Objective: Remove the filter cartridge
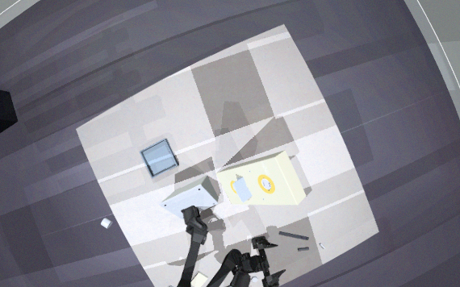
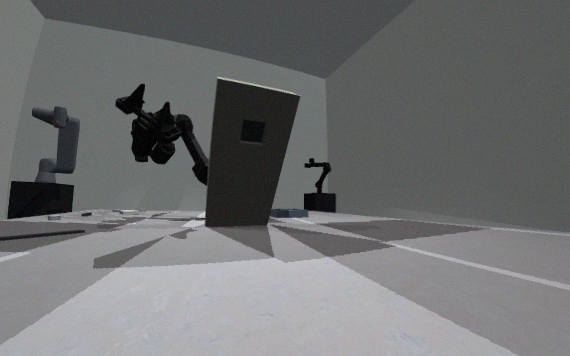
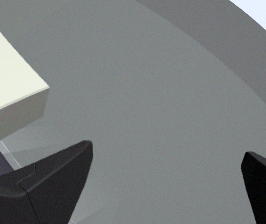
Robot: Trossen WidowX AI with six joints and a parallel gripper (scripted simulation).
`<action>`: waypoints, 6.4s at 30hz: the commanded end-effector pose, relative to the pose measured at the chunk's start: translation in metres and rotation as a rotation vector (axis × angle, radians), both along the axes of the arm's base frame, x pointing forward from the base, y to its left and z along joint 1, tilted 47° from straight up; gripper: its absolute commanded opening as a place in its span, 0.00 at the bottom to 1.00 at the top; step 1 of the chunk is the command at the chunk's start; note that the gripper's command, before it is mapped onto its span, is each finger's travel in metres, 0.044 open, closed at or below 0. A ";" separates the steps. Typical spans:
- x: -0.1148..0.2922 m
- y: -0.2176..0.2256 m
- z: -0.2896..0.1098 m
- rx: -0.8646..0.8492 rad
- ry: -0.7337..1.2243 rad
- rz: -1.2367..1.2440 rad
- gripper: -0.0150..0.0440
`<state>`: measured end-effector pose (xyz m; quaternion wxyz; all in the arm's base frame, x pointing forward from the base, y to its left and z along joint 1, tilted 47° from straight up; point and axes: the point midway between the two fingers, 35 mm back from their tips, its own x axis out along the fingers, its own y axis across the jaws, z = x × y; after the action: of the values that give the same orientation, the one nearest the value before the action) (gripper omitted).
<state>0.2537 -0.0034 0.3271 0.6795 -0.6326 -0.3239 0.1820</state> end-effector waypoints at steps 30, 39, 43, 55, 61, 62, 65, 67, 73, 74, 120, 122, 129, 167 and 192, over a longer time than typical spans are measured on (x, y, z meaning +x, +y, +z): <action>0.107 0.176 -0.053 1.489 1.314 -0.018 0.44; 0.075 0.191 -0.161 2.085 1.351 -0.667 0.44; 0.048 0.178 -0.188 2.307 1.087 -0.835 0.44; 0.014 0.164 -0.187 2.475 0.681 -0.712 0.44; 0.014 0.164 -0.187 2.475 0.681 -0.712 0.44; 0.014 0.164 -0.187 2.475 0.681 -0.712 0.44; 0.014 0.164 -0.187 2.475 0.681 -0.712 0.44; 0.014 0.164 -0.187 2.475 0.681 -0.712 0.44; 0.017 0.163 -0.189 2.476 0.681 -0.715 0.44; 0.018 0.163 -0.190 2.477 0.681 -0.716 0.44; 0.061 0.143 -0.208 2.476 0.680 -0.708 0.44; 0.061 0.143 -0.208 2.476 0.680 -0.708 0.44; 0.061 0.143 -0.208 2.476 0.680 -0.708 0.44; 0.073 0.137 -0.214 2.476 0.679 -0.707 0.44; 0.073 0.138 -0.213 2.475 0.676 -0.697 0.35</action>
<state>0.3266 0.1342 0.1134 0.8614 0.4235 0.0866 -0.2668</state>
